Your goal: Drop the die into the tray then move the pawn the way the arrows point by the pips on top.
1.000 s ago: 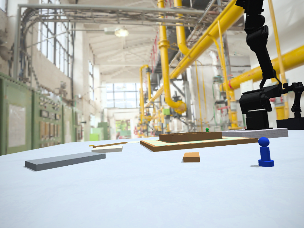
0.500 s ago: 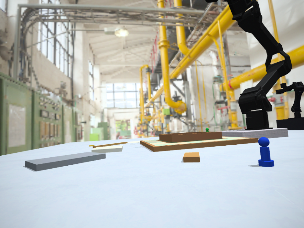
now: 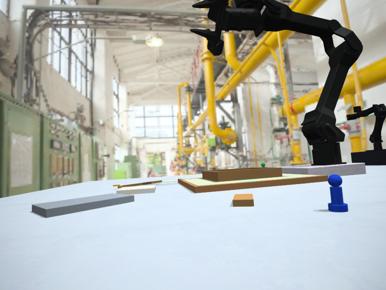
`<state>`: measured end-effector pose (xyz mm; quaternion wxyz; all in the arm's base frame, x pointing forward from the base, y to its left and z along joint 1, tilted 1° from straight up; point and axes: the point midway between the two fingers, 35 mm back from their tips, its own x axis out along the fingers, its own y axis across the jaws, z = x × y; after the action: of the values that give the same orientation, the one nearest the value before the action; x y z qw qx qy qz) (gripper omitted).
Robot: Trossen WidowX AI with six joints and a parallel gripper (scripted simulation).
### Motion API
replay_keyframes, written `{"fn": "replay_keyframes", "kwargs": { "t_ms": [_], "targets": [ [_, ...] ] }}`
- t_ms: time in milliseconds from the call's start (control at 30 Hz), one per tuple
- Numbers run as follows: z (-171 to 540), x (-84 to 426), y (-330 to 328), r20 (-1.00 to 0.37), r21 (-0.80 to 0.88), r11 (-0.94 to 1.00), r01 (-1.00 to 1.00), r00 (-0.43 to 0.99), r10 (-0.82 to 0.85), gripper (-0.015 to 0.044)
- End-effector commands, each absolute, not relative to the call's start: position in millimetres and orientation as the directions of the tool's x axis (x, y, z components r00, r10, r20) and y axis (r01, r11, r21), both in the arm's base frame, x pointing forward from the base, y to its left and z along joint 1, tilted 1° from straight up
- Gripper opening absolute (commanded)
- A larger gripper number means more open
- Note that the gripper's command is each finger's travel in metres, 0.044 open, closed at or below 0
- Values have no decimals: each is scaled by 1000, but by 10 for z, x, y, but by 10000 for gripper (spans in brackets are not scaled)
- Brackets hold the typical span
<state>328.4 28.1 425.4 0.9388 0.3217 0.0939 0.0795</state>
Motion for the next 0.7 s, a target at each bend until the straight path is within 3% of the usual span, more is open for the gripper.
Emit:
{"fn": "replay_keyframes", "kwargs": {
  "t_ms": [0, 300, 667],
  "targets": [
    [3864, 3558, -47, -279, 556, 829, 68, 954, 109, 275],
    [2722, 3864, -1052, -665, 307, 869, 389, 741, -97, 275],
    [1270, 3300, -2094, -973, 38, 844, 535, 211, -89, 275]
  ]
}}
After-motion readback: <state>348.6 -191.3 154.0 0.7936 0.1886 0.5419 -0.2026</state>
